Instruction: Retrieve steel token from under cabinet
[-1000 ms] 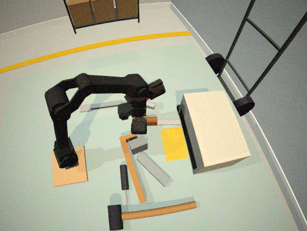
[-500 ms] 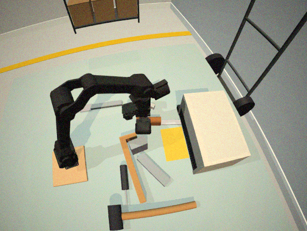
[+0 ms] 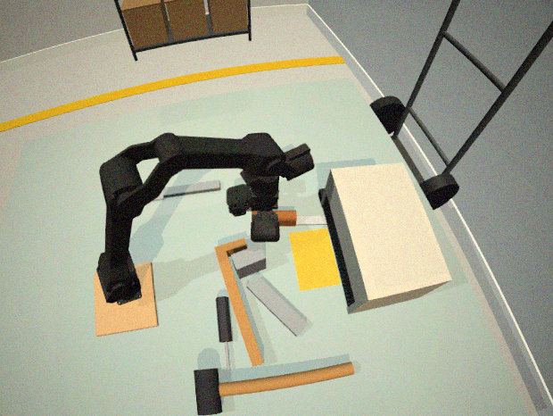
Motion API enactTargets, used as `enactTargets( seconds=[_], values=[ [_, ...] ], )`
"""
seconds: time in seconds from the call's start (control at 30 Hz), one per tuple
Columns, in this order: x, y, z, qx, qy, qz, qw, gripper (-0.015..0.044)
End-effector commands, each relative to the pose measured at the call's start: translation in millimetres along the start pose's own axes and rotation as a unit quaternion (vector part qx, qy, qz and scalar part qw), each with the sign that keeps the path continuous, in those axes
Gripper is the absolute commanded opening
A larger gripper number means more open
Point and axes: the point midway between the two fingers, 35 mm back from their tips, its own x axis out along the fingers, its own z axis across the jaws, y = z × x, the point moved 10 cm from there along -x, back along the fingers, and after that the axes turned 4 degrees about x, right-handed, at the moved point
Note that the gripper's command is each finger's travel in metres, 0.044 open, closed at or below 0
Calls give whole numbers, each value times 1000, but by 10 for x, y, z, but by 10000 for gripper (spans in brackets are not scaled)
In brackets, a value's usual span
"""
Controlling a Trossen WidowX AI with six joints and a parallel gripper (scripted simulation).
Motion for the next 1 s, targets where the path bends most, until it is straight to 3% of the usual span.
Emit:
enactTargets(
  seconds=[0.0,0.97],
  values=[
    [-5,65,4,-1,1,5,1000,0],
    [-10,344,3,-1,1,6,1000,0]
  ],
)
